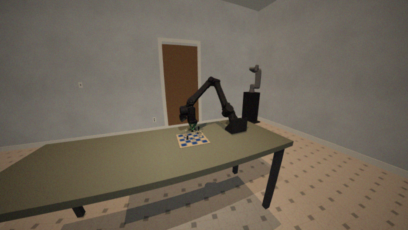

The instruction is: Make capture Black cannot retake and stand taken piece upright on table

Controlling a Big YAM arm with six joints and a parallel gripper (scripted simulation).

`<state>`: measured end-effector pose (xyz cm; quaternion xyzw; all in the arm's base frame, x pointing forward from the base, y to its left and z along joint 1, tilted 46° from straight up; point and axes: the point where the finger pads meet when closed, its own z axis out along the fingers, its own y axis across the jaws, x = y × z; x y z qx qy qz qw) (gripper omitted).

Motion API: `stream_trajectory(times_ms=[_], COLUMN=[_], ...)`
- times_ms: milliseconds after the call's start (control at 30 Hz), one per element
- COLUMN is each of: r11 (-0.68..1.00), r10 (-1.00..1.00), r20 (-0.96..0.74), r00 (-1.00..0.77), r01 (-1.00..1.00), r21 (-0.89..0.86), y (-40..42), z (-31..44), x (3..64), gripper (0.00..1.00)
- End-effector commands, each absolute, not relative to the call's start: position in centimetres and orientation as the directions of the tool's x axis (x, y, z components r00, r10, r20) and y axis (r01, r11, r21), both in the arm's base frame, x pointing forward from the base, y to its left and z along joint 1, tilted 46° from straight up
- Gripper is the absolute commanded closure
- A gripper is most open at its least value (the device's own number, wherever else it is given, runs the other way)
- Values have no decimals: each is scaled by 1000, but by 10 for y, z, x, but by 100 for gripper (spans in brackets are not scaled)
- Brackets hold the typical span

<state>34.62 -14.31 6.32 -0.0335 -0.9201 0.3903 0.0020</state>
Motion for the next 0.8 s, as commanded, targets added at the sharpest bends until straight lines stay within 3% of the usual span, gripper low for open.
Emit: stream_trajectory(times_ms=[0, 767], r11=[691, 691], r10=[44, 45], r20=[-54, -55], r00=[-998, -997], r01=[70, 71], r21=[-719, -719], y=[-134, -134], z=[66, 66], x=[362, 362], gripper=[100, 100])
